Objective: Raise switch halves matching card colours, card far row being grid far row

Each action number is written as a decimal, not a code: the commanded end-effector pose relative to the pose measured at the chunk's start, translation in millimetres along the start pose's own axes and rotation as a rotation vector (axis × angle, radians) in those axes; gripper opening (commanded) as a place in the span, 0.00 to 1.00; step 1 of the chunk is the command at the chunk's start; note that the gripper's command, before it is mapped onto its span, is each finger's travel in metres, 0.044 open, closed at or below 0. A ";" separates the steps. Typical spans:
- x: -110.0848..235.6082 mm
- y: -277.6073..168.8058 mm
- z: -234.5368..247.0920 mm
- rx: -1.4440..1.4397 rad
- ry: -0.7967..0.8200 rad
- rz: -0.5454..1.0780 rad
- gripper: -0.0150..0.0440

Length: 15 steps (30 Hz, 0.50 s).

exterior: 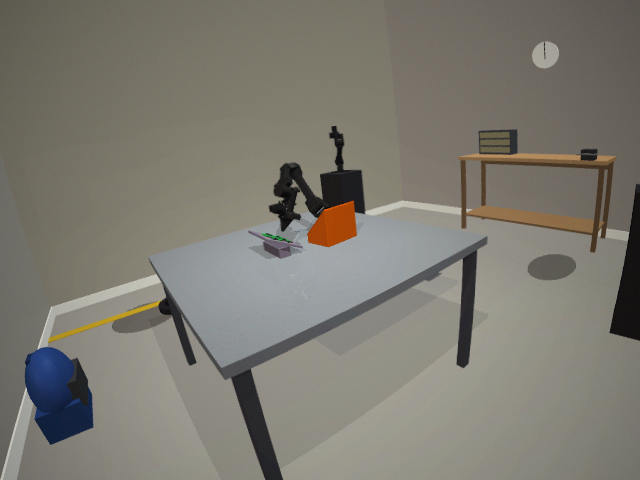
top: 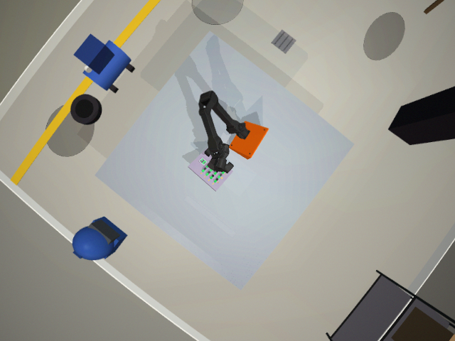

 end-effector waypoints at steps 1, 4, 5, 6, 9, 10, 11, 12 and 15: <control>-4.8 -0.8 1.2 0.008 0.004 -0.001 0.25; -11.5 -0.7 0.9 0.008 0.003 -0.001 0.25; -11.7 -0.7 0.9 0.008 0.003 -0.001 0.25; -12.3 -0.7 0.9 0.008 0.003 -0.001 0.25; -15.2 -0.5 1.0 0.008 0.003 -0.001 0.25; -16.7 -0.5 1.1 0.008 0.003 -0.001 0.25; -18.3 -0.4 1.1 0.008 0.003 -0.001 0.25; -20.0 -0.3 1.1 0.008 0.003 -0.001 0.25; -24.6 -0.2 1.0 0.008 0.003 -0.001 0.25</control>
Point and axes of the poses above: the point midway between the two fingers, 35 mm back from their tips, its own x axis back along the fingers, its own z axis across the jaws, y = z × x, the point moved 3 cm from there along x, back along the fingers, and after that the axes turned 4 degrees about x, right-handed, at the moved point
